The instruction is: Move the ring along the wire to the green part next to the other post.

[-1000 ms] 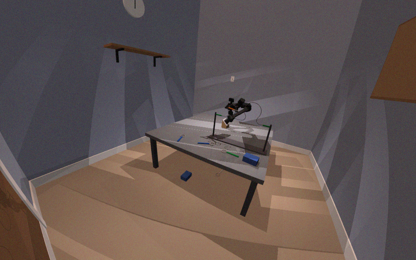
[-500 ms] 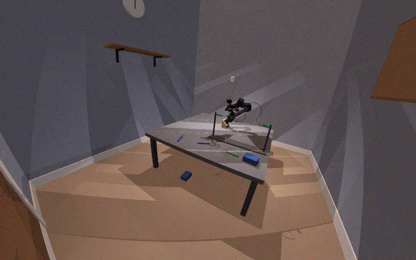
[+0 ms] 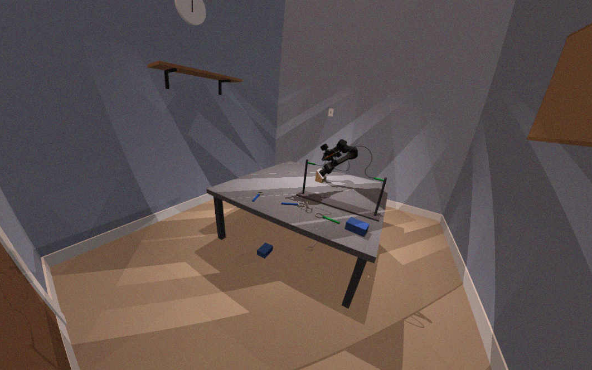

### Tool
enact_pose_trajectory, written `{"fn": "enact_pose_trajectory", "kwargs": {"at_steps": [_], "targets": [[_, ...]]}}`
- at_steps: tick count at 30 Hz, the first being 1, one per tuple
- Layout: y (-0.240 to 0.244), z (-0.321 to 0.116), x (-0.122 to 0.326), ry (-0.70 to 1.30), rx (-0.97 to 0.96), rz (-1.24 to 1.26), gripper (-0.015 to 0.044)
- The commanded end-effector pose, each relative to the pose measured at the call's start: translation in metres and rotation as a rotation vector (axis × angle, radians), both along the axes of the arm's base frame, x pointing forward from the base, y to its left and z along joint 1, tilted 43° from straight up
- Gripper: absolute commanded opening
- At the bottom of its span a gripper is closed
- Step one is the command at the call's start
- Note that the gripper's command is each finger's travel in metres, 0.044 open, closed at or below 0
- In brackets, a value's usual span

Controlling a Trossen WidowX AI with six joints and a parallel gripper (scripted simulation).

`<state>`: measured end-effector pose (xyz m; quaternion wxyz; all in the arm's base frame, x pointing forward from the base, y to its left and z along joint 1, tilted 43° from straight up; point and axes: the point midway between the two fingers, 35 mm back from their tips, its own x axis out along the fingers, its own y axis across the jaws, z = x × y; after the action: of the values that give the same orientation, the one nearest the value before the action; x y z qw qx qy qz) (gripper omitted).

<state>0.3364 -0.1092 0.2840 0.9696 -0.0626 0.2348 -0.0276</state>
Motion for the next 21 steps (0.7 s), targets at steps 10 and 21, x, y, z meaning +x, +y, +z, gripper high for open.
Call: {"fn": "enact_pose_trajectory", "kwargs": {"at_steps": [10,21], "targets": [[0.019,-0.003,0.003,-0.032,0.278,0.014,-0.015],[0.037,0.001,0.005,-0.064,0.522,0.027,-0.015]]}}
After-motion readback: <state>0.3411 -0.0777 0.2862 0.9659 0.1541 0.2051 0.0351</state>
